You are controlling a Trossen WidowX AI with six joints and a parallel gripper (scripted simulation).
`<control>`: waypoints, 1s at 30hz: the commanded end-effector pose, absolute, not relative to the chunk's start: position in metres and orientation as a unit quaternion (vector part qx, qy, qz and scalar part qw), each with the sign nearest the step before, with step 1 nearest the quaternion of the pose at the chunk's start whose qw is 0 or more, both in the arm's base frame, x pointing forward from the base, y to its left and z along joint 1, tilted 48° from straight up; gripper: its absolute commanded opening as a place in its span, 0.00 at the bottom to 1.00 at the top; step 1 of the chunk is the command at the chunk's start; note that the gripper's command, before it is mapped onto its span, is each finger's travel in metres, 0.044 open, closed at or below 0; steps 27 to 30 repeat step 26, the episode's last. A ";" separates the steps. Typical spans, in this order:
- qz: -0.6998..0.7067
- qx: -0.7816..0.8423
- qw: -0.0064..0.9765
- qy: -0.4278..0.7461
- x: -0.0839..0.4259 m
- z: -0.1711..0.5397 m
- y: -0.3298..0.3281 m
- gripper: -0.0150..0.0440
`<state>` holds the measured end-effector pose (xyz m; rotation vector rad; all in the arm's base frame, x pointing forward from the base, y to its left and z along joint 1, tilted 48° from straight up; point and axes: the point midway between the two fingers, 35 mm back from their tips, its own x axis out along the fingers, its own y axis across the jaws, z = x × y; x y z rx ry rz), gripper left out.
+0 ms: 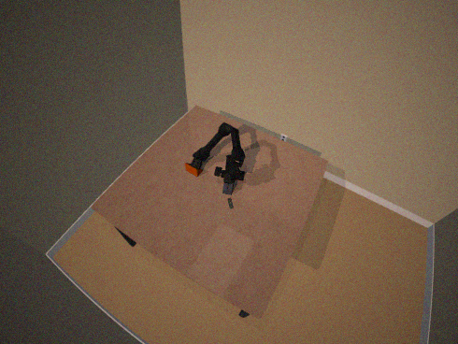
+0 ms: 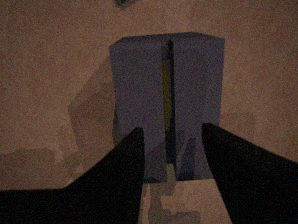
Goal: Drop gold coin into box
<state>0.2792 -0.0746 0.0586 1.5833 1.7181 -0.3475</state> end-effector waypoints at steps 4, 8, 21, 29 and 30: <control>-0.136 0.620 0.380 0.673 0.279 0.059 -0.075 0.57; -0.136 0.620 0.380 0.673 0.279 0.067 -0.084 0.75; -0.162 0.642 0.342 0.667 0.274 0.093 -0.114 1.00; -0.162 0.642 0.342 0.667 0.274 0.093 -0.114 1.00; -0.162 0.642 0.342 0.667 0.274 0.093 -0.114 1.00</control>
